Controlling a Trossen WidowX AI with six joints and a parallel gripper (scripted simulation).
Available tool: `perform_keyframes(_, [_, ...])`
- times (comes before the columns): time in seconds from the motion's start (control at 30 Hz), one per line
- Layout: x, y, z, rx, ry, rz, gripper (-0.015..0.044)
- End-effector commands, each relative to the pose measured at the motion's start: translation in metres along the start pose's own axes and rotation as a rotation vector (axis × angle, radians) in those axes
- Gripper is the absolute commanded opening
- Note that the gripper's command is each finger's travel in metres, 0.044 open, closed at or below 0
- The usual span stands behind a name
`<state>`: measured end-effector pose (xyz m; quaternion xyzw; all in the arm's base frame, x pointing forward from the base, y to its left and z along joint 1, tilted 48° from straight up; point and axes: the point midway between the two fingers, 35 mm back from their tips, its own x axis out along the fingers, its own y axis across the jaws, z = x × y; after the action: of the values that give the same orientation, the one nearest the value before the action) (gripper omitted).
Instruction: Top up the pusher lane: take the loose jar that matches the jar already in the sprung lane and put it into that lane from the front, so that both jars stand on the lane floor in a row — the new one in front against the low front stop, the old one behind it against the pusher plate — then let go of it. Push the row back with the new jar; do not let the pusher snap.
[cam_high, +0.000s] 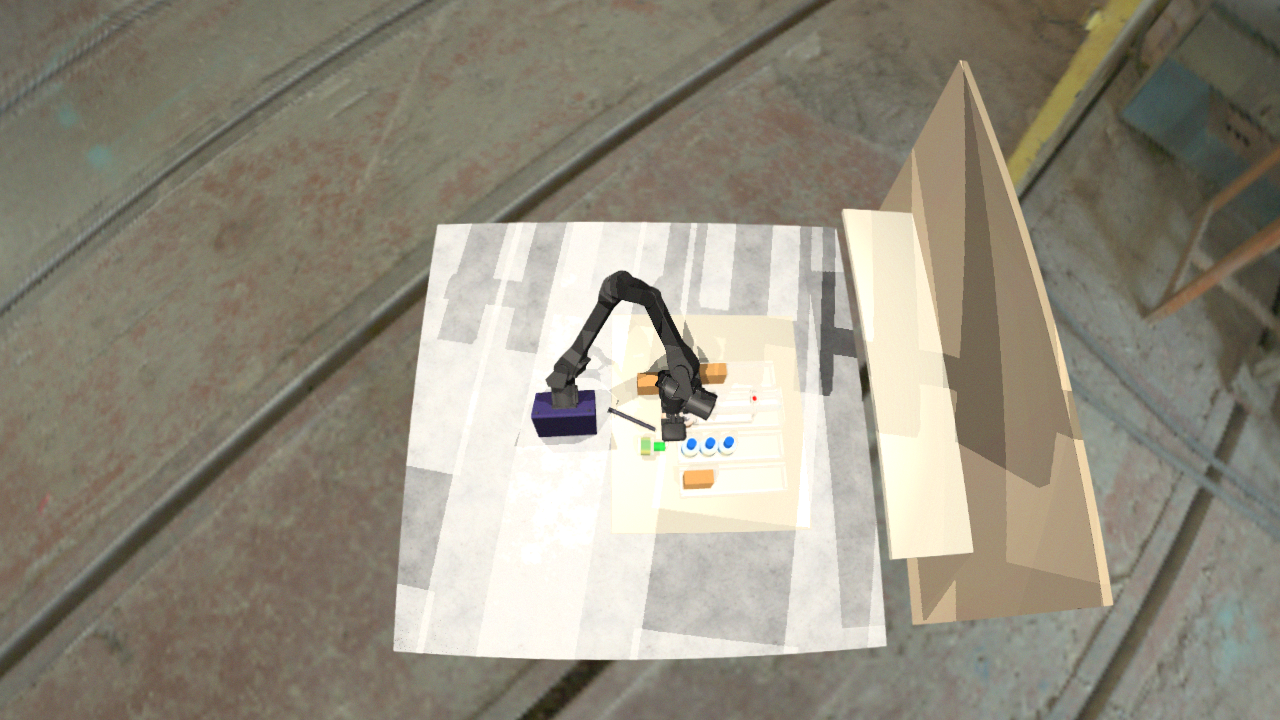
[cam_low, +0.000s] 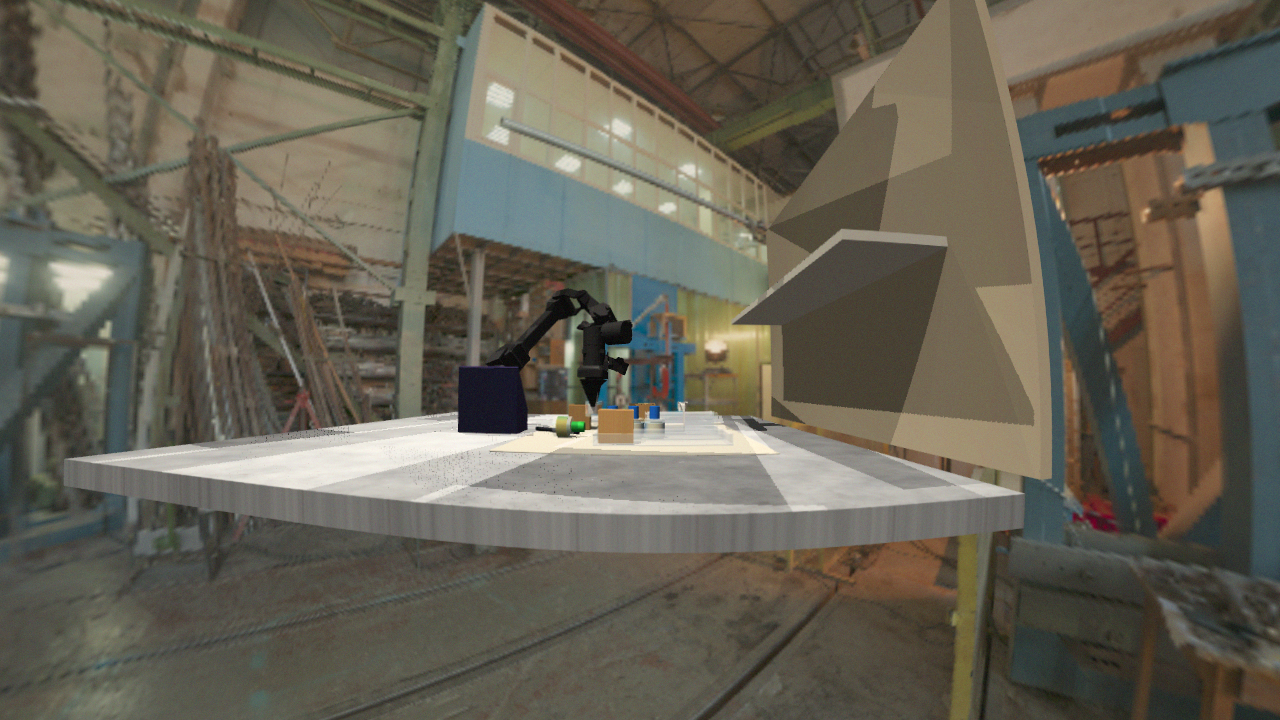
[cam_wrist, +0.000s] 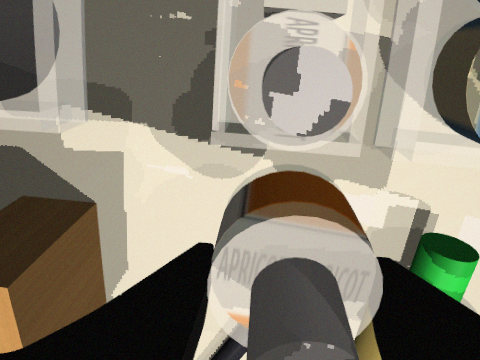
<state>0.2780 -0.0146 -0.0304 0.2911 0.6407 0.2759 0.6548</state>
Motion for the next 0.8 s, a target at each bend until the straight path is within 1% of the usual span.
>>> perform_keyframes(0.0, [0.0144, 0.0016, -0.0016, 0.005, 0.007, 0.007, 0.0000])
perform_keyframes(0.77, [0.0175, 0.0014, 0.0049, 0.005, 0.007, 0.007, 0.0000])
